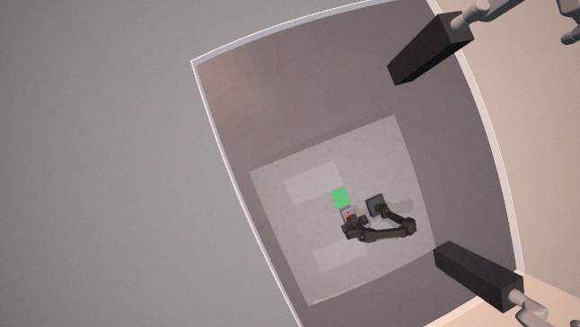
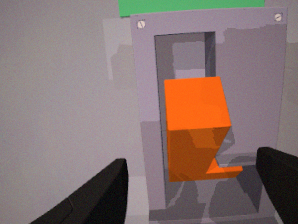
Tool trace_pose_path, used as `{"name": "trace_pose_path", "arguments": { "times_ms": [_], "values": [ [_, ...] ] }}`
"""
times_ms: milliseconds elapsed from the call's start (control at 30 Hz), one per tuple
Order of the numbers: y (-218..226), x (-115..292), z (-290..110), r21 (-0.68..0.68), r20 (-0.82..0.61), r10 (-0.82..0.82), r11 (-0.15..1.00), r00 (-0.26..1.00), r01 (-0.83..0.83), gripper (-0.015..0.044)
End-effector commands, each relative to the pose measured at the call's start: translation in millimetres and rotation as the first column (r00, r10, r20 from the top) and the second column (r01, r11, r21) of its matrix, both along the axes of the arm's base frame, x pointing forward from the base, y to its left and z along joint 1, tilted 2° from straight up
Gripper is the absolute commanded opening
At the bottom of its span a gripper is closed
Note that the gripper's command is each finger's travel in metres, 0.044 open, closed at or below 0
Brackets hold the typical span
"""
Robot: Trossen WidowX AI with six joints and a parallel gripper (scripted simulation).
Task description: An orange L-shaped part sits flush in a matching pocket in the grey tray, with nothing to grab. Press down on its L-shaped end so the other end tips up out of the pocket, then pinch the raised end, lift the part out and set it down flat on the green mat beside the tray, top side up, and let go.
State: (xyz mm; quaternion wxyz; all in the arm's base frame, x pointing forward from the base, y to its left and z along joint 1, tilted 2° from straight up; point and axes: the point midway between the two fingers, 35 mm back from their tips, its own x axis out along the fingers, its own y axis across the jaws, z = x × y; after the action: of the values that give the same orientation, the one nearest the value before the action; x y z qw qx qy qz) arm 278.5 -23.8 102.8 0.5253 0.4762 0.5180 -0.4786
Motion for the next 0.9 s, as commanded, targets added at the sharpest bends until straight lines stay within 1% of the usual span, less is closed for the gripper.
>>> {"name": "trace_pose_path", "arguments": {
  "times_ms": [0,667,867],
  "values": [
    [-0.4,-2.7,-11.8,-0.001,-0.02,-0.006,1.0,1.0,0.006,0.028],
    [-0.7,-4.0,-44.1,-0.001,-0.02,-0.006,1.0,1.0,0.006,0.028],
    [-0.7,-4.3,-46.4,-0.001,-0.02,-0.006,1.0,1.0,0.006,0.028]
  ]
}}
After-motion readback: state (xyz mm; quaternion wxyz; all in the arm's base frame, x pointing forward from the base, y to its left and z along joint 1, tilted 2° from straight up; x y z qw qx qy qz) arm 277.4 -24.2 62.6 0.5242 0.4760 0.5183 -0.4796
